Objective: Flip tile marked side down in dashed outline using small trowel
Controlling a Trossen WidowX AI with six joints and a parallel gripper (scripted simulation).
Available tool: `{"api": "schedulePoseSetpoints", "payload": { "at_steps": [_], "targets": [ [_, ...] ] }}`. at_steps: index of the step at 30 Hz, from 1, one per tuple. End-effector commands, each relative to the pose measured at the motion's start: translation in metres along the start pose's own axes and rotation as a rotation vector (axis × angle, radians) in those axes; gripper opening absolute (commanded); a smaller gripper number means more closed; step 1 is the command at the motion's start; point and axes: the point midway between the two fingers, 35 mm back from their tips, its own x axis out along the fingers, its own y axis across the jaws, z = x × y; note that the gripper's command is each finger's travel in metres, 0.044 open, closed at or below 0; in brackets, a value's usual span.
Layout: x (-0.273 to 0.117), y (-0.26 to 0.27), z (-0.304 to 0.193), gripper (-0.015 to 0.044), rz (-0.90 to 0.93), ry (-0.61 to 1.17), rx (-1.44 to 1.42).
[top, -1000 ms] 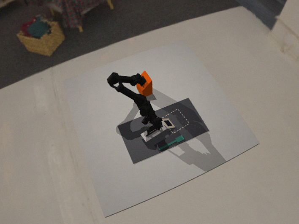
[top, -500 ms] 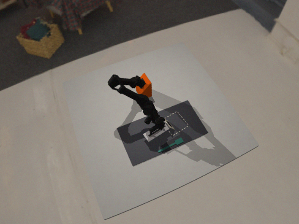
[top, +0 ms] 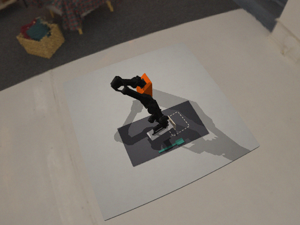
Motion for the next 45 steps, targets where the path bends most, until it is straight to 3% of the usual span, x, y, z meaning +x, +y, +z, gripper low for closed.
{"api": "schedulePoseSetpoints", "payload": {
  "at_steps": [1,27,45],
  "targets": [
    [-0.001,0.003,-0.002,0.0,0.011,-0.003,0.004],
    [0.016,-0.017,-0.033,0.0,0.011,-0.002,0.004],
    [0.0,0.011,0.019,0.0,0.011,-0.003,0.003]
  ]
}}
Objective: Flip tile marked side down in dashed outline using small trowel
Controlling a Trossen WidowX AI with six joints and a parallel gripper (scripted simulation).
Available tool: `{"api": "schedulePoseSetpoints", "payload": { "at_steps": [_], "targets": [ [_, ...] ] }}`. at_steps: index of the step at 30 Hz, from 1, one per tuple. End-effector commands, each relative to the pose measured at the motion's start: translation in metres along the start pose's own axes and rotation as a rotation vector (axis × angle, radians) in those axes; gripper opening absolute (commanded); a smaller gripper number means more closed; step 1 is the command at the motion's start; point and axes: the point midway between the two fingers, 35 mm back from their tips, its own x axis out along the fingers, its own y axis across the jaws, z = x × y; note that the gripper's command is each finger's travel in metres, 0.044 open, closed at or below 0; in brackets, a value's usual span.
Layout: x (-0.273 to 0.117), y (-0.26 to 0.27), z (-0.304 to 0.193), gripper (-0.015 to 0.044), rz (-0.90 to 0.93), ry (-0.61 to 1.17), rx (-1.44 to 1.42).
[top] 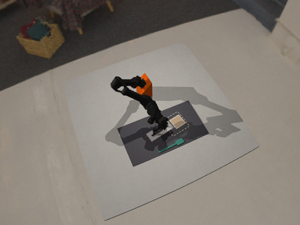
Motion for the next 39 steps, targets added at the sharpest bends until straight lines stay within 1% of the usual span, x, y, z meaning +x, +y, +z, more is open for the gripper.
{"api": "schedulePoseSetpoints", "payload": {
  "at_steps": [1,13,39],
  "targets": [
    [-0.007,0.015,0.015,0.0,0.027,-0.002,0.002],
    [-0.027,0.029,0.052,0.0,0.028,-0.003,0.001],
    [-0.028,0.029,0.053,0.0,0.028,-0.003,0.001]
  ]
}}
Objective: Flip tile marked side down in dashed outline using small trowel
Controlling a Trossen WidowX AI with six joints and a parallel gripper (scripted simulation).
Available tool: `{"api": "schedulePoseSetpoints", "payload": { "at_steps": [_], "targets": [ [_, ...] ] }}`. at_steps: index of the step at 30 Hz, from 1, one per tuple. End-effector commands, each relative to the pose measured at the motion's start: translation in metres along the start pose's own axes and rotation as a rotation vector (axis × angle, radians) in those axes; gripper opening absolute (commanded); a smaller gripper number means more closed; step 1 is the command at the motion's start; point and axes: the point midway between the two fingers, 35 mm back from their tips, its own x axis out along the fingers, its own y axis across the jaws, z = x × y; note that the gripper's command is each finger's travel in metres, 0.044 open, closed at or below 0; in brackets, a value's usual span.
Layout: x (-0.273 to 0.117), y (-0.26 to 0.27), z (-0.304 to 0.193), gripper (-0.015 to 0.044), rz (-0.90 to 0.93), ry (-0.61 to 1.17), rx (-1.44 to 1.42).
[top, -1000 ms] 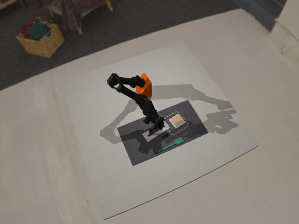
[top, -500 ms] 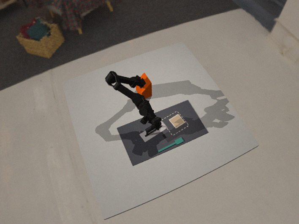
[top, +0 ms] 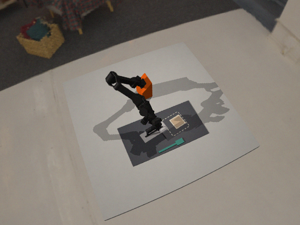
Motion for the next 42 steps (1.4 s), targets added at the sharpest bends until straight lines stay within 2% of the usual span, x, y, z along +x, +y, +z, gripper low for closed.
{"api": "schedulePoseSetpoints", "payload": {
  "at_steps": [1,24,42],
  "targets": [
    [-0.002,0.005,0.0,0.0,0.018,0.003,-0.002],
    [0.0,0.006,-0.002,0.0,0.017,0.005,-0.001],
    [0.023,0.029,-0.076,0.0,-0.018,0.049,0.025]
  ]
}}
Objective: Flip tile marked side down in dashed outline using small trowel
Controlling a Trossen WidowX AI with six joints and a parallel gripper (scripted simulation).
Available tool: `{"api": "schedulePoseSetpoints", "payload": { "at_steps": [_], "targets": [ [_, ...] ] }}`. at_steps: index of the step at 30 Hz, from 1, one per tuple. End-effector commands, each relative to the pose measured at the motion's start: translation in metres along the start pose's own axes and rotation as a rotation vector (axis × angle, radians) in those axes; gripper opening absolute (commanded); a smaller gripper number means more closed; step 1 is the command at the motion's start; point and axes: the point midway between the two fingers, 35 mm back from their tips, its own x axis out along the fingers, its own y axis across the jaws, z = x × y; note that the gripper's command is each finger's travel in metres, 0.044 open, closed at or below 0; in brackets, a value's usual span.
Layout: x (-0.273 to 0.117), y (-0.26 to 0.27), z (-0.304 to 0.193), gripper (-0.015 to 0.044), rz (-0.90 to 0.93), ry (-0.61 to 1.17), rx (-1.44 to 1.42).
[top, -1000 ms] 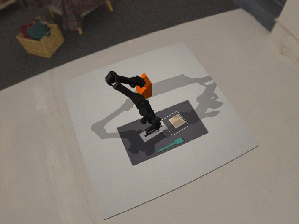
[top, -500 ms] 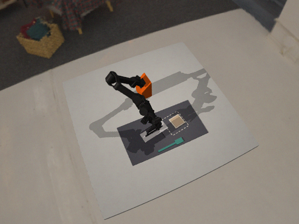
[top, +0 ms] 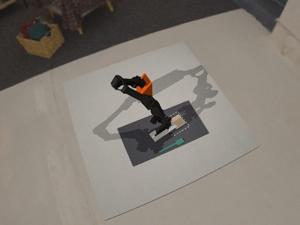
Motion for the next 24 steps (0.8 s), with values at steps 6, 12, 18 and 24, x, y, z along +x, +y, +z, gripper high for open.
{"api": "schedulePoseSetpoints", "payload": {
  "at_steps": [6,12,18,24],
  "targets": [
    [0.009,0.015,-0.041,0.0,0.003,0.011,0.014],
    [0.014,0.018,-0.07,0.0,-0.004,0.018,0.017],
    [0.017,0.019,-0.1,0.0,-0.009,0.024,0.019],
    [0.02,0.018,-0.13,0.0,-0.012,0.026,0.019]
  ]
}}
